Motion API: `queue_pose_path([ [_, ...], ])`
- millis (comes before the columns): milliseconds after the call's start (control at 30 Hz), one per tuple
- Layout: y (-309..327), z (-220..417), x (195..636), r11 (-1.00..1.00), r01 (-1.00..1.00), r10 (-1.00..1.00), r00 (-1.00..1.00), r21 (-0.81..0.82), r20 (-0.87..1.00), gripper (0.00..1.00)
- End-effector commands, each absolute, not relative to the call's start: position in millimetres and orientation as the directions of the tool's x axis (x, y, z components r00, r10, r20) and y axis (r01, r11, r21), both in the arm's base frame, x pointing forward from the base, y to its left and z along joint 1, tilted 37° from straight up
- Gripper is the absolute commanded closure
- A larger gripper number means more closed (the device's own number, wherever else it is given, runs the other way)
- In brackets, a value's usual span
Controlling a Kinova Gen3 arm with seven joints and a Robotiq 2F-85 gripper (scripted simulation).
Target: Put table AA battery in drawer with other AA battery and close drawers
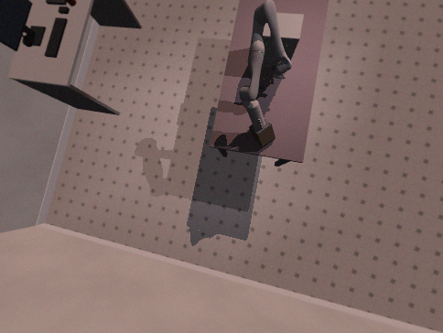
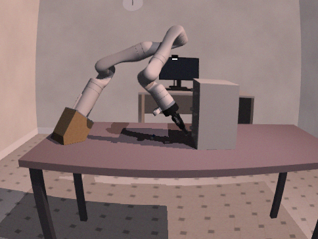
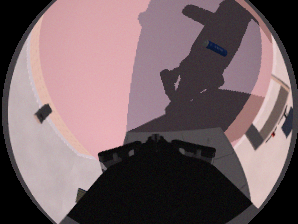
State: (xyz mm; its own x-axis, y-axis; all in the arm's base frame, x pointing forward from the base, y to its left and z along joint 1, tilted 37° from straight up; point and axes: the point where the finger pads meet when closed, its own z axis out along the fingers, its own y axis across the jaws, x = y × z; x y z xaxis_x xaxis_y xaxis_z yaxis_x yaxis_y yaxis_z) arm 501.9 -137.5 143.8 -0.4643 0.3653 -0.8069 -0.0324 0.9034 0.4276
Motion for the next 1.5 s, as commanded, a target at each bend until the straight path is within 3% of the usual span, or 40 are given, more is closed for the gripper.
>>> queue_pose_path([
  [0, -137.7, 133.3, 486.8, 0.899, -0.016, 0.379, -0.471, 0.437, -0.796, 1.00],
  [867, -140.1, 137.2, 455.4, 0.899, -0.016, 0.379, -0.471, 0.437, -0.796, 1.00],
  [1467, -162.4, 181.0, 402.3, 0.899, -0.016, 0.379, -0.471, 0.437, -0.796, 1.00],
])
